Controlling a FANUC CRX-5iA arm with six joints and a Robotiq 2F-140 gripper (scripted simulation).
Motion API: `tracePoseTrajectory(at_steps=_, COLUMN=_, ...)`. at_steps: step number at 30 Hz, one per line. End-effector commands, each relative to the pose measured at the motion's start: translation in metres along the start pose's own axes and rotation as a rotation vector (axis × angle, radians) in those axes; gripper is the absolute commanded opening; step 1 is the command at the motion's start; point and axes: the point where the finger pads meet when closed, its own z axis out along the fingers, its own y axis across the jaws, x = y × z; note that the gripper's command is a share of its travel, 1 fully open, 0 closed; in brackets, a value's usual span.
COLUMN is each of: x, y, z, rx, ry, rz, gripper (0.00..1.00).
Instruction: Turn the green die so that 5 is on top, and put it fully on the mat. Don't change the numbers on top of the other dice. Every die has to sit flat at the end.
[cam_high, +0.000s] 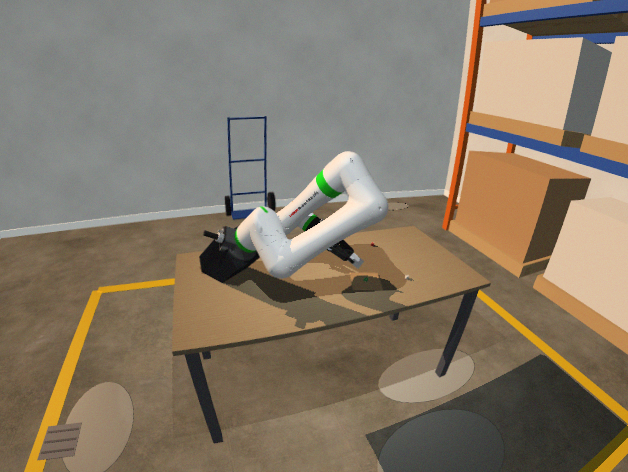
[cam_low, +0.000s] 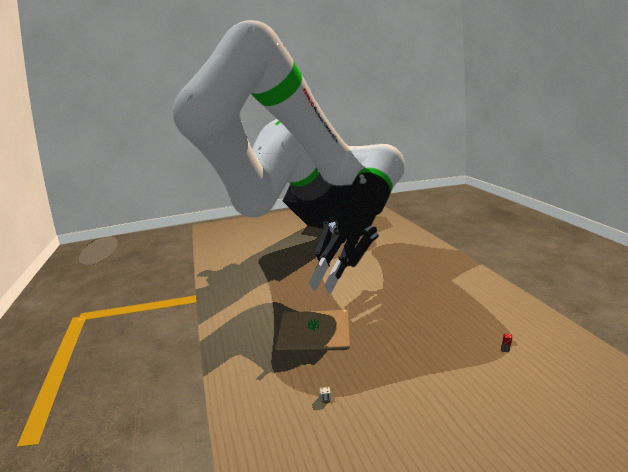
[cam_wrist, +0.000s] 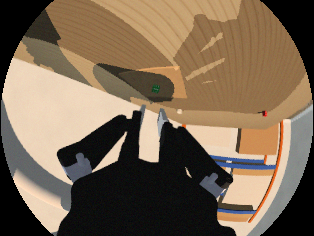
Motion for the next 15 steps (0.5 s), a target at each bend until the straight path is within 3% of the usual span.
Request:
tracePoseTrajectory(at_steps=1, x=-0.016, y=0.0, z=-0.009, rx=0.003, ry=0.002, rz=-0.001, gripper=0.27)
tracePoseTrajectory(at_steps=10, x=-0.02, y=0.0, z=-0.01, rx=0.008, ry=0.003, rz=-0.003, gripper=0.27)
tracePoseTrajectory(at_steps=12, x=-0.022, y=-0.004, z=-0.004, rx=0.037, ry=0.015, rz=-0.013, gripper=0.27)
tracePoseTrajectory(at_steps=15, x=-0.03, y=-0.016, z=0.015, rx=0.142, ry=0.075, rz=-0.049, gripper=0.27)
